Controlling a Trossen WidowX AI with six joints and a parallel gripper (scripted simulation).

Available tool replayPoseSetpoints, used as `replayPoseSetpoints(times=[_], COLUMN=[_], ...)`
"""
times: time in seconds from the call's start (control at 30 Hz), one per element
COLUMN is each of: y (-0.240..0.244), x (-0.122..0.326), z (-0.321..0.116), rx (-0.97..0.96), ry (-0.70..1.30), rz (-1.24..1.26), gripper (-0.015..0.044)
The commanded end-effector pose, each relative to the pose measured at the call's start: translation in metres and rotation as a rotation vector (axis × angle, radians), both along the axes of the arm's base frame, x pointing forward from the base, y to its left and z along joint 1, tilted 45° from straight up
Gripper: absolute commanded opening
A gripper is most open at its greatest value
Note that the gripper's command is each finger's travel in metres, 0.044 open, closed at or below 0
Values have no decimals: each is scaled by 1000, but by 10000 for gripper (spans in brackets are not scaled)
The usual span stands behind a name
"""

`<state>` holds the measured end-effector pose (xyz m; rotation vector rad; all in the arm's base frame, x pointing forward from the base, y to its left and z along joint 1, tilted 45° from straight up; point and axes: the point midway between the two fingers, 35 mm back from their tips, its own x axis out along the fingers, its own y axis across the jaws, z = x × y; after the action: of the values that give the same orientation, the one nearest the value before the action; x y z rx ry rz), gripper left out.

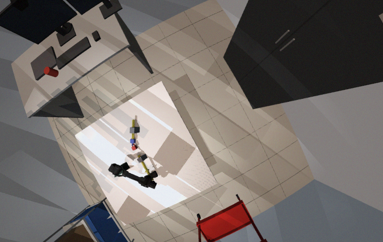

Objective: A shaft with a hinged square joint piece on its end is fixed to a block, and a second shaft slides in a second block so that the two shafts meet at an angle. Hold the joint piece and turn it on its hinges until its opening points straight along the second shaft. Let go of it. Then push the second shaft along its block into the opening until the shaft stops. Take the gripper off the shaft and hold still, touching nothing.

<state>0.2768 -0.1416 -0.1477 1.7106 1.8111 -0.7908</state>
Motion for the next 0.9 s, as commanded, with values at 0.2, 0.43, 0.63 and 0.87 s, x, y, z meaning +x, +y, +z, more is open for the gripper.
replayPoseSetpoints(times=[0.2, 0.43, 0.63, 0.87], y=[0, 0, 4, 11], x=[0, 0, 0, 0], z=[0, 0, 3, 10], rx=[0, 0, 0, 0], ry=[0, 0, -20, -49], rz=[0, 0, -21, -51], gripper=[47, 0, 0, 0])
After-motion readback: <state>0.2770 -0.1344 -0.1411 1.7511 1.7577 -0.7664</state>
